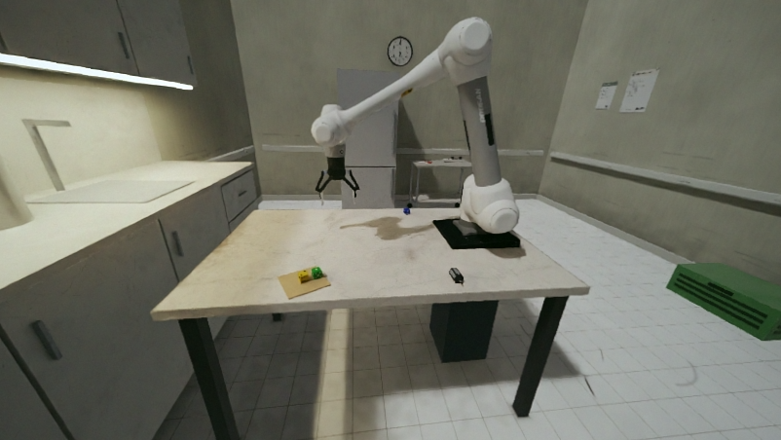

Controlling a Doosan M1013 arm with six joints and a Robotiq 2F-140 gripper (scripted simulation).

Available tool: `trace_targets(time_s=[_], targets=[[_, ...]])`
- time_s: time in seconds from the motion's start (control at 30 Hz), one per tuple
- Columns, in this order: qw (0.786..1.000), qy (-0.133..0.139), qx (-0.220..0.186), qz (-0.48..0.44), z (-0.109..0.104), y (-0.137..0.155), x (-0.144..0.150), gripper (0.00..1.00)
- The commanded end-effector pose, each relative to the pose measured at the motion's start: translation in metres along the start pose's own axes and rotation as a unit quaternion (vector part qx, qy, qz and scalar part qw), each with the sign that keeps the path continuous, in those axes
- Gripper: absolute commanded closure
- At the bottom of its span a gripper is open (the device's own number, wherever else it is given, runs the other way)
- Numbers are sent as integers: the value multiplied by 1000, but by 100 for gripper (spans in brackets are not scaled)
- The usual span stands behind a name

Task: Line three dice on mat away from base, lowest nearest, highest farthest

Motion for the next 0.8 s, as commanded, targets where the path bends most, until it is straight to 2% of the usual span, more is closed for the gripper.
trace_targets(time_s=[0.0, 0.03, 0.07, 0.1, 0.2, 0.3, 0.37, 0.4, 0.5, 0.6, 0.63, 0.77], targets=[[996, -2, -10, -86, -1, -52, 22, 0], [996, -2, -10, -92, -1, -55, 23, 0], [993, -2, -10, -121, -1, -72, 33, 0], [992, -2, -10, -128, -1, -75, 35, 0], [982, -3, -10, -191, 1, -110, 57, 0], [980, -3, -10, -198, 1, -113, 60, 0], [964, -5, -10, -267, 3, -147, 87, 0], [964, -5, -10, -267, 3, -147, 87, 0], [944, -6, -10, -329, 5, -176, 113, 0], [932, -6, -9, -363, 6, -191, 129, 0], [919, -7, -9, -393, 7, -203, 143, 0], [893, -8, -8, -450, 10, -224, 171, 0]])
Point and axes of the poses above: the point where the finger pads meet when closed, its own z axis out along the fingers, its own x axis across the jaws, y = z × x, the point moved 10 cm from there along -z, back along the fingers, and after that the axes turned 14 degrees about z, right-handed, at the moved point
